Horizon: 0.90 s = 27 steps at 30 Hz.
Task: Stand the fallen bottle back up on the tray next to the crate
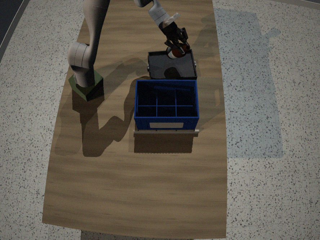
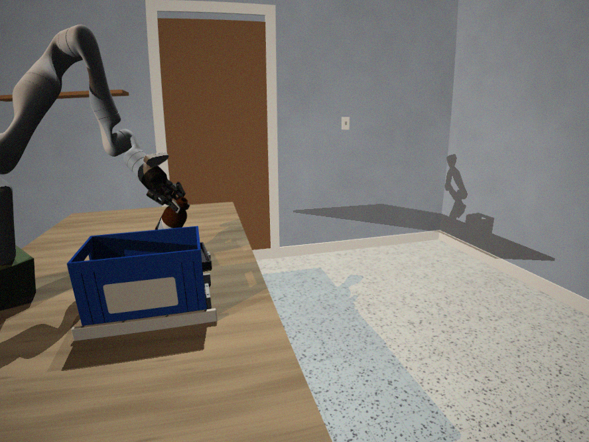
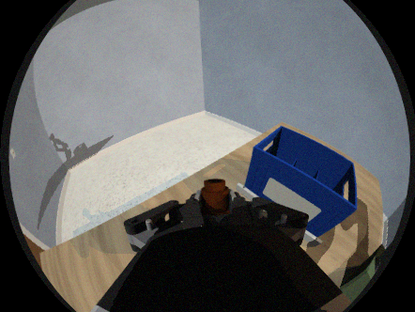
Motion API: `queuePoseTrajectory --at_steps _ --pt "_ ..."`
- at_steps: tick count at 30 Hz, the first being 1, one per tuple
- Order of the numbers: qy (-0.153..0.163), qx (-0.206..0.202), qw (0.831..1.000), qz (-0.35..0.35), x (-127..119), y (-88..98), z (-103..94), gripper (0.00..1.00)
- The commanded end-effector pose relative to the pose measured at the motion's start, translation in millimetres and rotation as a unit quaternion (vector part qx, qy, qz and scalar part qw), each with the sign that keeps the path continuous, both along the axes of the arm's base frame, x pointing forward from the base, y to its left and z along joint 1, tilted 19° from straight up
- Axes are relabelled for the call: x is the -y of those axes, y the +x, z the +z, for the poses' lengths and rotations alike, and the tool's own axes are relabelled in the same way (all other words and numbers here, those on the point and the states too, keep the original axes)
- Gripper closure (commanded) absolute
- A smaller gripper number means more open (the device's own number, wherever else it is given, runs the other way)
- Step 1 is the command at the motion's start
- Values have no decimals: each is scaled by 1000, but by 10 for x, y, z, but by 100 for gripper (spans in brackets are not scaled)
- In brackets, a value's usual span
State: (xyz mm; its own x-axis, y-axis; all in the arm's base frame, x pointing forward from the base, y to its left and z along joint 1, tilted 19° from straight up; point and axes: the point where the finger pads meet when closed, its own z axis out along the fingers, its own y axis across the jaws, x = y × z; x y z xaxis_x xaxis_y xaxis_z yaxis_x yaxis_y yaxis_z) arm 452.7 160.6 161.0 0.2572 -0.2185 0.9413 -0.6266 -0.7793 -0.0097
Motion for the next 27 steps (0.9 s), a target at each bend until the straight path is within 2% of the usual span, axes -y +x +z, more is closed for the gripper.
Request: queuePoseTrajectory --at_steps 1,11,27 --pt "-11 13 1000 2 -14 18 17 100" --pt "-33 40 999 1 -17 17 16 100" --pt "-45 60 997 3 -29 14 32 100"
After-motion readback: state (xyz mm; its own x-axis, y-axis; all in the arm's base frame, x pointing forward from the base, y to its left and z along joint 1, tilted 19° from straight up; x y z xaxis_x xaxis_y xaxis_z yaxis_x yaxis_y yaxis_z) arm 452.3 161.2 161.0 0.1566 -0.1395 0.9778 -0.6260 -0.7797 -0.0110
